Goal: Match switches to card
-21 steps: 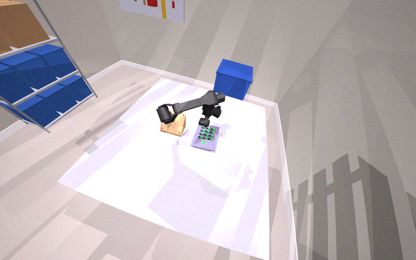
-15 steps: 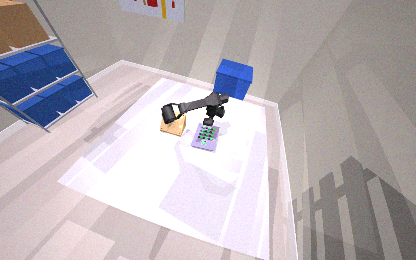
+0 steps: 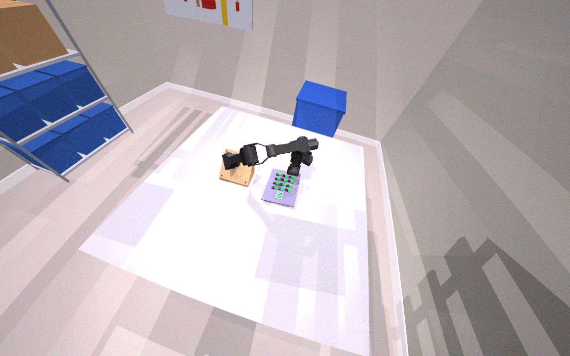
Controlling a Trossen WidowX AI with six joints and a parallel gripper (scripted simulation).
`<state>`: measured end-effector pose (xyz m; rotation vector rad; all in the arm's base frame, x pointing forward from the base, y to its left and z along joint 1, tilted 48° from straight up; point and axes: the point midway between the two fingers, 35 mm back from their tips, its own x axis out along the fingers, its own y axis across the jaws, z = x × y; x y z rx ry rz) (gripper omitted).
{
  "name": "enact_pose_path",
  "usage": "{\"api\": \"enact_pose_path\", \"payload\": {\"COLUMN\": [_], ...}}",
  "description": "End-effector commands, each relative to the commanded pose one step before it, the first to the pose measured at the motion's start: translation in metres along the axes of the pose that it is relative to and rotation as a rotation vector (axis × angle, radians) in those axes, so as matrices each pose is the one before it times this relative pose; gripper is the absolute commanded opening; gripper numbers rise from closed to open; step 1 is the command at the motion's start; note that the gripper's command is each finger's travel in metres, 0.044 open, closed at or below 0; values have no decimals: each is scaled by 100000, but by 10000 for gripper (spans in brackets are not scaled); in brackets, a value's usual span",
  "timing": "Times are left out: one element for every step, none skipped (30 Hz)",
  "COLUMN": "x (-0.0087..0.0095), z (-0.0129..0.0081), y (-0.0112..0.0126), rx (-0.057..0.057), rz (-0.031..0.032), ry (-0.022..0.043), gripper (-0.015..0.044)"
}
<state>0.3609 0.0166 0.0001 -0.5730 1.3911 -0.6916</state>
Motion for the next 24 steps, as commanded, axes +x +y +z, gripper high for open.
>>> {"api": "enact_pose_path", "payload": {"x": [2381, 0, 0, 0, 125, 373, 372, 124, 25, 53, 73, 95, 119, 144, 161, 166, 166, 166, 136, 82, 27, 0, 0, 0], "z": [-484, 0, 0, 0, 3, 7, 3, 0, 1, 3, 4, 5, 5, 6, 6, 6, 5, 4, 3, 1, 0, 0, 0, 0], "y": [-241, 0, 0, 0, -1, -5, -8, -3, 0, 0, 1, 1, 0, 0, 0, -1, -1, -2, -2, -1, 0, 0, 0, 0], "rx": [-1281, 0, 0, 0, 1, 4, 4, 2, 0, 0, 0, 0, 0, 0, 0, 1, 1, 1, 1, 1, 0, 0, 0, 0], "rz": [-1590, 0, 0, 0, -5, -20, -26, -10, 0, 0, 0, 0, -1, -2, -3, -5, -6, -7, -7, -5, -2, 0, 0, 0], "ry": [3566, 0, 0, 0, -1, -3, -2, 0, 0, -1, -1, -1, -2, -2, -2, -2, -2, -2, -1, -1, 0, 0, 0, 0], "gripper": [0, 0, 0, 0, 0, 0, 0, 0, 0, 0, 0, 0, 0, 0, 0, 0, 0, 0, 0, 0, 0, 0, 0, 0]}}
